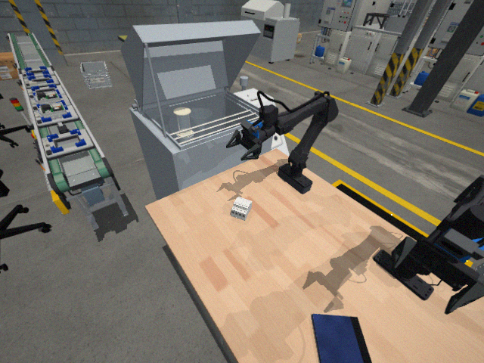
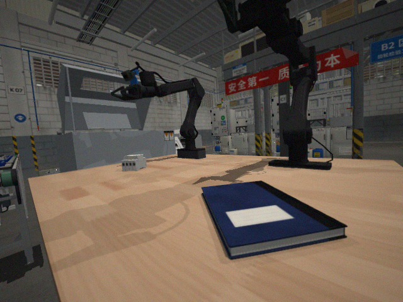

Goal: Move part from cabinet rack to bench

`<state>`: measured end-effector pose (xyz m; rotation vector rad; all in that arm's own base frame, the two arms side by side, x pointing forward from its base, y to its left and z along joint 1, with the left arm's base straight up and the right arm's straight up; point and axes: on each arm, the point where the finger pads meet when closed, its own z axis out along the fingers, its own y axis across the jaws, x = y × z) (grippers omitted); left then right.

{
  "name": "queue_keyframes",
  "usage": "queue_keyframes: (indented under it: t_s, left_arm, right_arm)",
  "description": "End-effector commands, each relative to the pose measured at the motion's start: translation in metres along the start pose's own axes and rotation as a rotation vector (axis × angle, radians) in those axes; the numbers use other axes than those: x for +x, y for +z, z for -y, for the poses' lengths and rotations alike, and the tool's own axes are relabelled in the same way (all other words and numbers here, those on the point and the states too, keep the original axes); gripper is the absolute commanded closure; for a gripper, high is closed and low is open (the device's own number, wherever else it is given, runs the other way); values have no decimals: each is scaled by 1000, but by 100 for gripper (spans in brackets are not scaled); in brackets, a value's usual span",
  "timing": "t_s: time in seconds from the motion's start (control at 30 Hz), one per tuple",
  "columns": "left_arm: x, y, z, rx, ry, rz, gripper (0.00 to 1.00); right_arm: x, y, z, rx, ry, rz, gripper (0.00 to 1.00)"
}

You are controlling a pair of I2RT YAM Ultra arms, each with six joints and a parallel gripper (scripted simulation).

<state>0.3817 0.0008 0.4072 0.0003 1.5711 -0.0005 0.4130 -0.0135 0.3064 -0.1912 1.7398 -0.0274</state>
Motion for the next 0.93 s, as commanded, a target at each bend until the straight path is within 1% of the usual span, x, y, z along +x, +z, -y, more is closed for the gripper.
queue_keyframes:
  t_s: [0.0, 0.2, 0.33, 0.47, 0.6, 0.67, 0.9]
  left_arm:
    - [-12, -6, -5, -20, 5, 27, 0]
    - [-11, -7, -7, -25, 5, 28, 0]
    - [-11, -7, -4, -17, 4, 29, 0]
    - [-11, -7, 1, -2, 4, 28, 0]
    - [-11, -8, 4, 14, 4, 29, 0]
    - [-11, -8, 4, 14, 4, 29, 0]
    - [-11, -8, 4, 14, 4, 29, 0]
  right_arm:
    - [-35, -16, 1, 54, 46, 44, 11]
    - [-77, -38, -1, 98, 107, 123, 11]
    - [-99, -53, -3, 122, 151, 165, 11]
    - [-98, -51, -4, 125, 160, 154, 11]
    - [-111, -62, -7, 113, 151, 192, 11]
    - [-122, -66, -9, 102, 126, 230, 11]
    - [-122, -66, -9, 102, 126, 230, 11]
